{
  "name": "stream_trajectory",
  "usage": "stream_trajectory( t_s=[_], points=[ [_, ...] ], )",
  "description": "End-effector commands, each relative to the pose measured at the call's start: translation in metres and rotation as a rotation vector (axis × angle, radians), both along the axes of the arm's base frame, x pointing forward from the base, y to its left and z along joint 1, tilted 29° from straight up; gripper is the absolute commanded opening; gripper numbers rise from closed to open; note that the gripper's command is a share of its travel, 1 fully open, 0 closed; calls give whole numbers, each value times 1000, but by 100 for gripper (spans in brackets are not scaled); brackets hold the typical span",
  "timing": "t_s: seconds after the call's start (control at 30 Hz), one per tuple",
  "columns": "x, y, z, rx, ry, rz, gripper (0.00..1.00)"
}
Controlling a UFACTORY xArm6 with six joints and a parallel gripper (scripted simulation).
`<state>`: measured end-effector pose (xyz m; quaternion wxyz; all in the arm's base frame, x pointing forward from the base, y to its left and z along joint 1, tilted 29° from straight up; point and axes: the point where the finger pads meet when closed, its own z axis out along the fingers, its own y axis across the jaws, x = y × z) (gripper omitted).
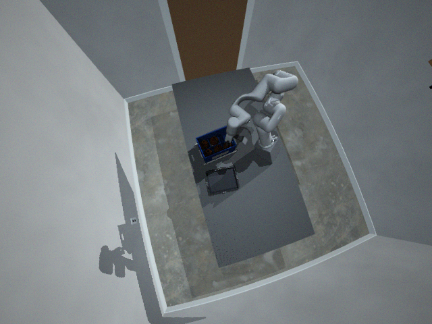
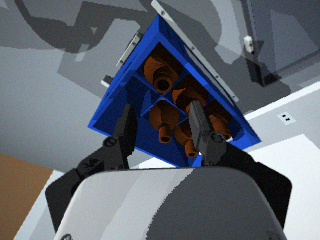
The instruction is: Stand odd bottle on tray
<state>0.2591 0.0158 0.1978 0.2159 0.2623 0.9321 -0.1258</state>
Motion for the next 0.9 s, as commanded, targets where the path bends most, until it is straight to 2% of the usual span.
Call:
stream_trajectory(
  t_s=[0.0,0.87],
  points=[
    [1,0,0,1,-2,0,65],
    [11,-9,-25,1,-2,0,65]
  ],
)
